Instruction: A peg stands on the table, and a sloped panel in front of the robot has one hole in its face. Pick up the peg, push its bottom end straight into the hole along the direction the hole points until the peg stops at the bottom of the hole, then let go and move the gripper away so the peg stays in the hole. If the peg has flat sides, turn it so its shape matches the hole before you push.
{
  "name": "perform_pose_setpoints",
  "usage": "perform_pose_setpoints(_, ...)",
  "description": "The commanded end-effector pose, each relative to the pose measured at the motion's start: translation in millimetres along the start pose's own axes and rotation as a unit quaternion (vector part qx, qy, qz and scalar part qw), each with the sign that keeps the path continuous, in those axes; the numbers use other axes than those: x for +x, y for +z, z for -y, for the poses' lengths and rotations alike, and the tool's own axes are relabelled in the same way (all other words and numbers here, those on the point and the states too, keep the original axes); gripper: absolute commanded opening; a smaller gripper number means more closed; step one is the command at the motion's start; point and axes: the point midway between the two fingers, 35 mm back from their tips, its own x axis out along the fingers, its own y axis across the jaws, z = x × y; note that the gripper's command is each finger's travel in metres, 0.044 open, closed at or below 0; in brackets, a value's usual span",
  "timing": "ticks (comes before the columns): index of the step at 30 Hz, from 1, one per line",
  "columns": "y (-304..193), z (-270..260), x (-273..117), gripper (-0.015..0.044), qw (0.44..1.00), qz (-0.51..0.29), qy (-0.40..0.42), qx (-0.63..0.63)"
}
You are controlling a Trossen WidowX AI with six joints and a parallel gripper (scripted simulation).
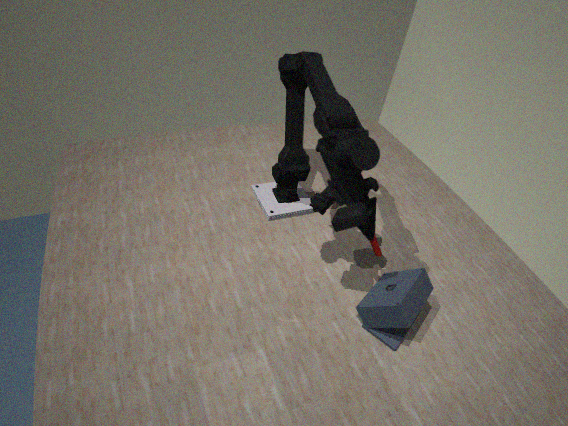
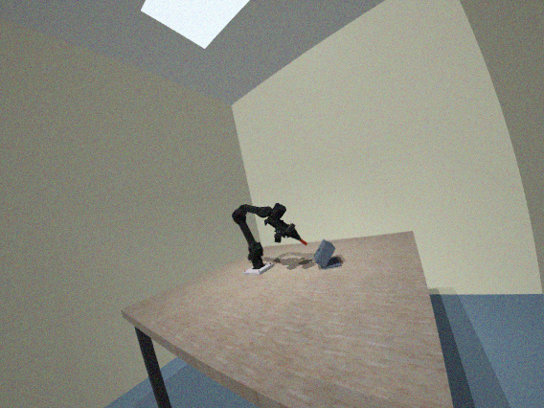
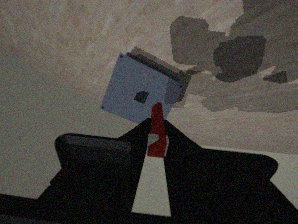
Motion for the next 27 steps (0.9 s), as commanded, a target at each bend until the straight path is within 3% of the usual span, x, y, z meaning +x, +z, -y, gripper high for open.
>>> perform_pose_setpoints(1,0.6,-1.6,-2.7,0.0,1.0,-0.011,0.007,0.026)
perform_pose_setpoints(27,1.3,-13.7,20.6,0.0,0.992,-0.043,0.029,0.114)
